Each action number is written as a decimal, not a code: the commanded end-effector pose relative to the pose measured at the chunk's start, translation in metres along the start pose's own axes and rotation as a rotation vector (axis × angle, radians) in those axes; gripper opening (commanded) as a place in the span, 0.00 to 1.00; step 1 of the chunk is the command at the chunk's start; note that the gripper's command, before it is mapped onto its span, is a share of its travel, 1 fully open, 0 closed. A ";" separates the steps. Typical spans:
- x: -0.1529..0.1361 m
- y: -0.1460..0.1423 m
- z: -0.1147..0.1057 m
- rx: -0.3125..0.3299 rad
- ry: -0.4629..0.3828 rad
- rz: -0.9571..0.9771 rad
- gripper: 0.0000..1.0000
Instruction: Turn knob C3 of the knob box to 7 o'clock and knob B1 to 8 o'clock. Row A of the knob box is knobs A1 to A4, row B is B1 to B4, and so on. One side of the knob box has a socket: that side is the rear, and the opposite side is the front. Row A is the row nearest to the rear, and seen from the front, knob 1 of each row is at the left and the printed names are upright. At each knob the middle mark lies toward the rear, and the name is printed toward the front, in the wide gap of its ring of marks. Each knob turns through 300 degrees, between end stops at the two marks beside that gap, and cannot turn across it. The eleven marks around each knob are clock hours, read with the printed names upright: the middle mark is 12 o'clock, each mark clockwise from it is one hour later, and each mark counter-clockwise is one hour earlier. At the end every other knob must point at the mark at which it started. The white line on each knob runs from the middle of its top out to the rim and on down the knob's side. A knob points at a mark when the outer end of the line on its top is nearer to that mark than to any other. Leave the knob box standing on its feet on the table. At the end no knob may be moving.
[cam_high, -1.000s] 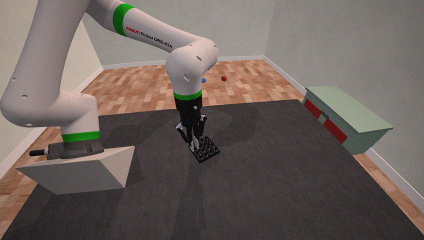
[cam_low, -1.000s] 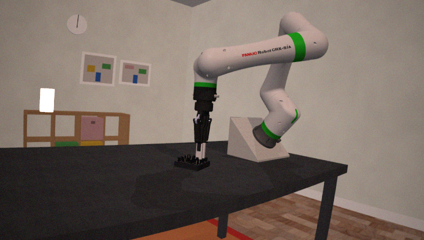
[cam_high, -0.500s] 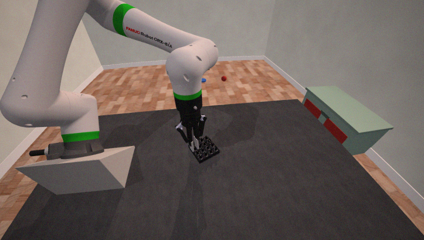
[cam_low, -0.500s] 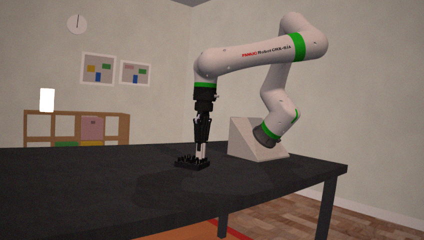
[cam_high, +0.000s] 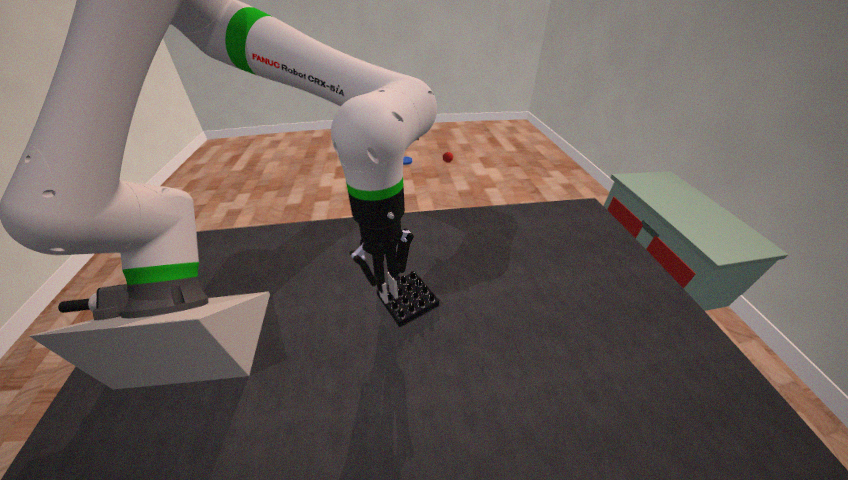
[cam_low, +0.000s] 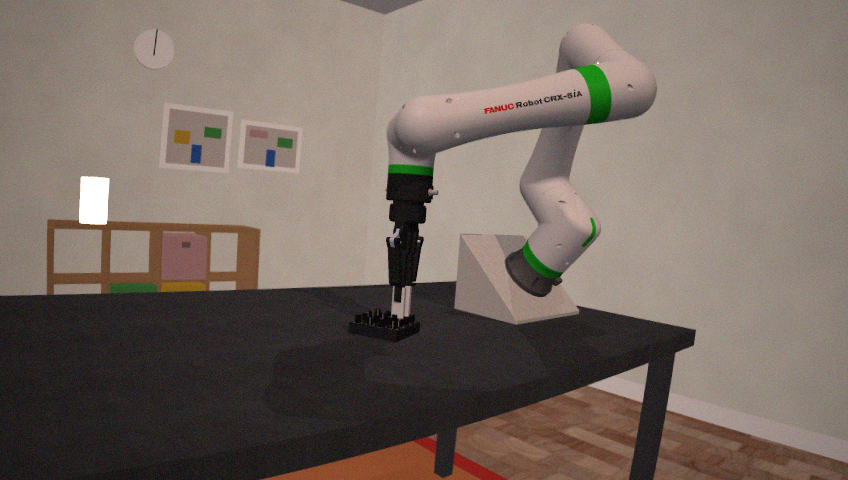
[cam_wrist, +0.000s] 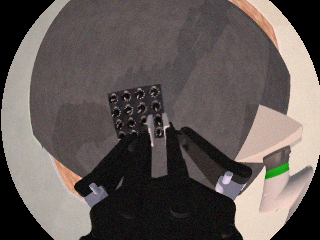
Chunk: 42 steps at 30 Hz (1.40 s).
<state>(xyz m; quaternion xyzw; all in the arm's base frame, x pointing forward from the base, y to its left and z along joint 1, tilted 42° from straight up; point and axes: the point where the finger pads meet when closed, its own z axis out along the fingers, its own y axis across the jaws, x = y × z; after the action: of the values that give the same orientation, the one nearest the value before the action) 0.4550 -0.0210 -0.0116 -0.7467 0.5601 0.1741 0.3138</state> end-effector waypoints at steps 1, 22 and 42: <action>0.000 0.000 0.000 0.000 0.000 0.000 0.12; 0.000 0.000 0.000 0.000 0.000 0.000 0.05; 0.000 0.000 0.000 0.000 0.000 -0.008 0.05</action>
<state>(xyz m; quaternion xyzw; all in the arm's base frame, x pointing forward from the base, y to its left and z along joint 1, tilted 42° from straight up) 0.4551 -0.0210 -0.0115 -0.7475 0.5590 0.1736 0.3140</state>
